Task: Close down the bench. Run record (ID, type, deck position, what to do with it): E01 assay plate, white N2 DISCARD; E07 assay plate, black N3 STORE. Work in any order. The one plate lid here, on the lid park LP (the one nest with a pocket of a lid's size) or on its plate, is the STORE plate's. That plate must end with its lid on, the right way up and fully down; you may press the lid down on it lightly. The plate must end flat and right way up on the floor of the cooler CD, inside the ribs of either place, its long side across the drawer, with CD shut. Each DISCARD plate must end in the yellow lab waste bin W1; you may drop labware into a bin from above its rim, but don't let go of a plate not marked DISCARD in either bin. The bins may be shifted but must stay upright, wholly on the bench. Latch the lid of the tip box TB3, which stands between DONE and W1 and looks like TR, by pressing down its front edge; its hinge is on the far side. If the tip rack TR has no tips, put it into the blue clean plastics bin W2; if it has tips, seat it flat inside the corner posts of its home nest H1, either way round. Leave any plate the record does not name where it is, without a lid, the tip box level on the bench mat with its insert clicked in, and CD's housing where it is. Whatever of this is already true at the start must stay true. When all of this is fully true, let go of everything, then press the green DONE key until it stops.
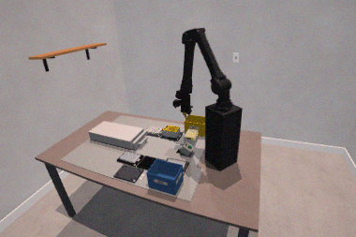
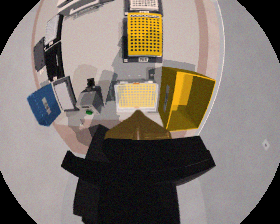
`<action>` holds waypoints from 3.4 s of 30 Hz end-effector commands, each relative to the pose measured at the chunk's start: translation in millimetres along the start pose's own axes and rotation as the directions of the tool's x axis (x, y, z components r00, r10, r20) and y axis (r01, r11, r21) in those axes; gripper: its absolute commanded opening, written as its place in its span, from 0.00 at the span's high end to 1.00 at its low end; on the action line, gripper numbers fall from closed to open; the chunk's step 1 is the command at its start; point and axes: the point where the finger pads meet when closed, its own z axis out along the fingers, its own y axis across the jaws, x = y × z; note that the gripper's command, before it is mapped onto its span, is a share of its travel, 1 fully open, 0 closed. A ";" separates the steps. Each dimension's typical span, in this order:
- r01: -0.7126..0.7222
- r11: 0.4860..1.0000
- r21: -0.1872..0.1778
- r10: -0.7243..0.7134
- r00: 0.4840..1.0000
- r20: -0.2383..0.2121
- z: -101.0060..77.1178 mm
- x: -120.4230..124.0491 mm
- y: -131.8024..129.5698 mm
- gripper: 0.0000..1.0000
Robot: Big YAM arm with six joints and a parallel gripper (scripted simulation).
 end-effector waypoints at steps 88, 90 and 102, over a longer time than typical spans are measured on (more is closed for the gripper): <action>0.020 1.000 -0.006 -0.020 1.000 -0.004 88.7 60.1 3.8 1.00; 0.020 1.000 -0.006 -0.020 1.000 -0.004 91.3 60.2 3.8 1.00; 0.020 1.000 -0.006 -0.020 1.000 -0.004 104.7 60.6 4.1 1.00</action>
